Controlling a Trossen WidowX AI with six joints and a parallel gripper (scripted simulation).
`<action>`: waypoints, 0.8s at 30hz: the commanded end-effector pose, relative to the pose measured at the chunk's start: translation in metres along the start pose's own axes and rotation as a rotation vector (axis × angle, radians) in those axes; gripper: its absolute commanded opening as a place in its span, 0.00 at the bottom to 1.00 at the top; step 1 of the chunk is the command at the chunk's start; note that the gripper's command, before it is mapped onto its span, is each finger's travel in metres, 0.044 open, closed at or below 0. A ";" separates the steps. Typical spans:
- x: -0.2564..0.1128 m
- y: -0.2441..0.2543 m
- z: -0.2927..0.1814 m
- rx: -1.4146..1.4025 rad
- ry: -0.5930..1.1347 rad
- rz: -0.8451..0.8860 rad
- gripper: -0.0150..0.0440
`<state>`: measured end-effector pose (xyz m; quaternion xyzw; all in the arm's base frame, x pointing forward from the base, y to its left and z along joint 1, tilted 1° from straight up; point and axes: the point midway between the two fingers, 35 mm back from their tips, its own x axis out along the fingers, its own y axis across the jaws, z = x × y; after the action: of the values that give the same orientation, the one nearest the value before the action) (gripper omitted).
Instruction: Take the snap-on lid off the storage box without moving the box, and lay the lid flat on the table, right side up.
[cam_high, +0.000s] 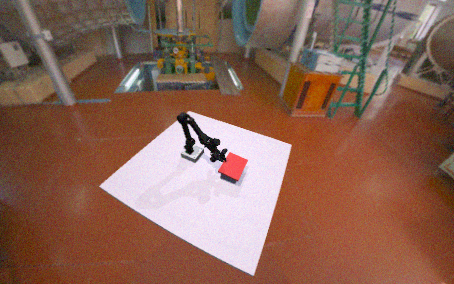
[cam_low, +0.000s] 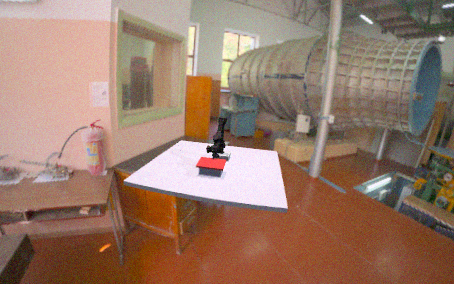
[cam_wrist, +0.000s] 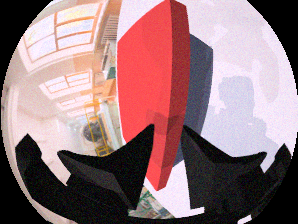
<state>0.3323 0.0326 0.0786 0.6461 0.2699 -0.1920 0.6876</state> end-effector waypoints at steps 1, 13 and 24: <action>0.000 0.001 0.000 0.000 0.000 0.001 0.25; 0.001 0.001 0.000 0.000 0.000 0.001 0.25; 0.002 0.002 0.000 0.000 0.000 0.001 0.25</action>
<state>0.3342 0.0329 0.0787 0.6461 0.2700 -0.1919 0.6876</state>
